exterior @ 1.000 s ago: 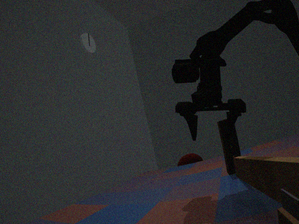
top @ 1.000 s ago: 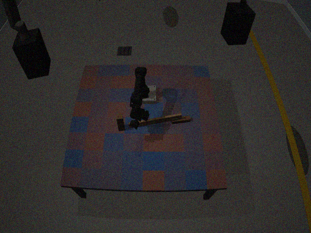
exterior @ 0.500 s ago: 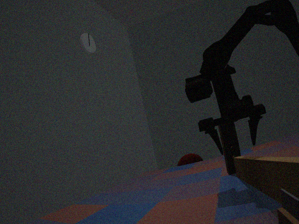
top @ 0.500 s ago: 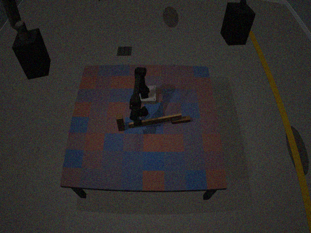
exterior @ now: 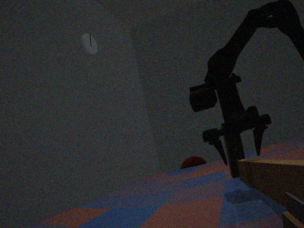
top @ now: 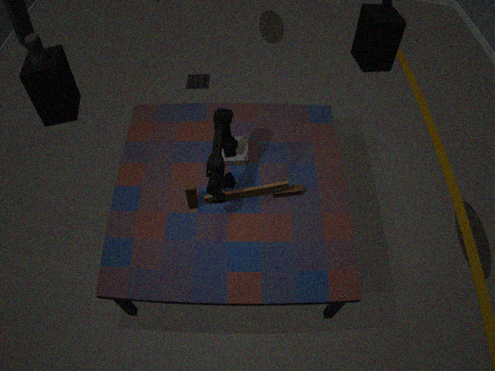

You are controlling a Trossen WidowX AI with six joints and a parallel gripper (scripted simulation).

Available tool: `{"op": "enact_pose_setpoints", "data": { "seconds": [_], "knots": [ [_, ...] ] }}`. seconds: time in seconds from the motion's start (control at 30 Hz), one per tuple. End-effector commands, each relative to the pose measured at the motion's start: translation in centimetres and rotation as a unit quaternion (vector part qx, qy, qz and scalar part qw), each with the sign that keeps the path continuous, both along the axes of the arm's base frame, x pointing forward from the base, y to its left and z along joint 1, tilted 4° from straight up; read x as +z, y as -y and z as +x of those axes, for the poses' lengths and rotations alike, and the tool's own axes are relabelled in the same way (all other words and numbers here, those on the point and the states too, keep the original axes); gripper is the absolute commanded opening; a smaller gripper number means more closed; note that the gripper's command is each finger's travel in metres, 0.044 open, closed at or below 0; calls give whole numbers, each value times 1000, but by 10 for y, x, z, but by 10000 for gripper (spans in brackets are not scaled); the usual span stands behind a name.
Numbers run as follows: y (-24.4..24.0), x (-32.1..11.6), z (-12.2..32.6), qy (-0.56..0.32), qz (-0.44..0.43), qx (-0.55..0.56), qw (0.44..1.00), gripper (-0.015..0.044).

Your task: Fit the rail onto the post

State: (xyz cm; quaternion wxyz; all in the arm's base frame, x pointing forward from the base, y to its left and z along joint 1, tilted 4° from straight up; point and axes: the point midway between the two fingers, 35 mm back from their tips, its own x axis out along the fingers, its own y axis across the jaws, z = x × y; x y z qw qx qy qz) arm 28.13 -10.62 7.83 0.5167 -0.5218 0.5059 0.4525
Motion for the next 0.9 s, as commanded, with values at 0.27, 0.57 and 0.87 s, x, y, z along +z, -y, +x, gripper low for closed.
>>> {"op": "enact_pose_setpoints", "data": {
  "seconds": [0.27, 0.57, 0.87],
  "knots": [
    [2, -21, -1, -5, -2, 1, 1000, 440],
    [2, -36, 0, -5, -2, 1, 1000, 440],
    [3, -49, -1, -5, -2, 2, 1000, 440]
  ]
}}
